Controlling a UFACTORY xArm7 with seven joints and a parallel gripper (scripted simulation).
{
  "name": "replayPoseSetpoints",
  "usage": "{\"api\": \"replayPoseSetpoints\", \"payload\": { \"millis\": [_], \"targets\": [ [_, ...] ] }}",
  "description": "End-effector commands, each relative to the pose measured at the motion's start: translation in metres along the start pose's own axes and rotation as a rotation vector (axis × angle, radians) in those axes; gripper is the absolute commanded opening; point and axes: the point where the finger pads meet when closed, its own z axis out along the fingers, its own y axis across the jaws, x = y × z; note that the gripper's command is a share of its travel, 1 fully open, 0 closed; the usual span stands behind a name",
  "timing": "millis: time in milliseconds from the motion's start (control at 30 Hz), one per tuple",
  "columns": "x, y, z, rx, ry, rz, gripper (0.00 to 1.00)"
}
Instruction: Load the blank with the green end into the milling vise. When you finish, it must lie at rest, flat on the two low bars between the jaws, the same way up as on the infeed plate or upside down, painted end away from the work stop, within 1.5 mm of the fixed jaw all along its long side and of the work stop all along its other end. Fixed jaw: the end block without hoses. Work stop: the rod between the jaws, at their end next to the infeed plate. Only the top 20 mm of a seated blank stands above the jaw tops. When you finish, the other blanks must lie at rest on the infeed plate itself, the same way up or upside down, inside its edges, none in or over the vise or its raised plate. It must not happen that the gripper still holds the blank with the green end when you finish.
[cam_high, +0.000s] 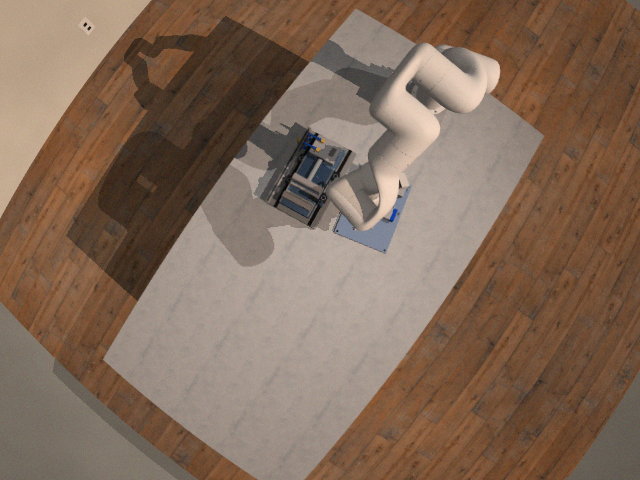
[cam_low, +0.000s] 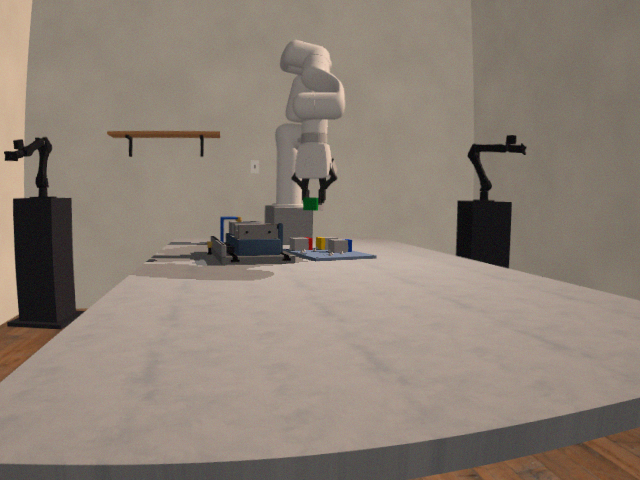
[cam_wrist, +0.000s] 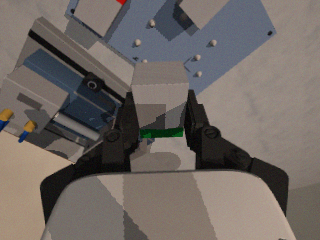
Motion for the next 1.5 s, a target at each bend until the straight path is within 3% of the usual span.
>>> {"api": "replayPoseSetpoints", "payload": {
  "millis": [0,333,567,900,1167,1467],
  "targets": [
    [-0.0011,0.0005,-0.0012,0.000,-0.004,0.012,0.00],
    [-0.0011,0.0005,-0.0012,-0.001,-0.003,0.233,0.00],
    [-0.0011,0.0005,-0.0012,-0.001,-0.003,0.233,0.00],
    [-0.0011,0.0004,-0.0012,-0.002,-0.003,0.455,0.00],
    [-0.0011,0.0005,-0.0012,-0.003,-0.002,0.470,0.00],
    [-0.0011,0.0004,-0.0012,-0.002,-0.003,0.677,0.00]
  ]
}}
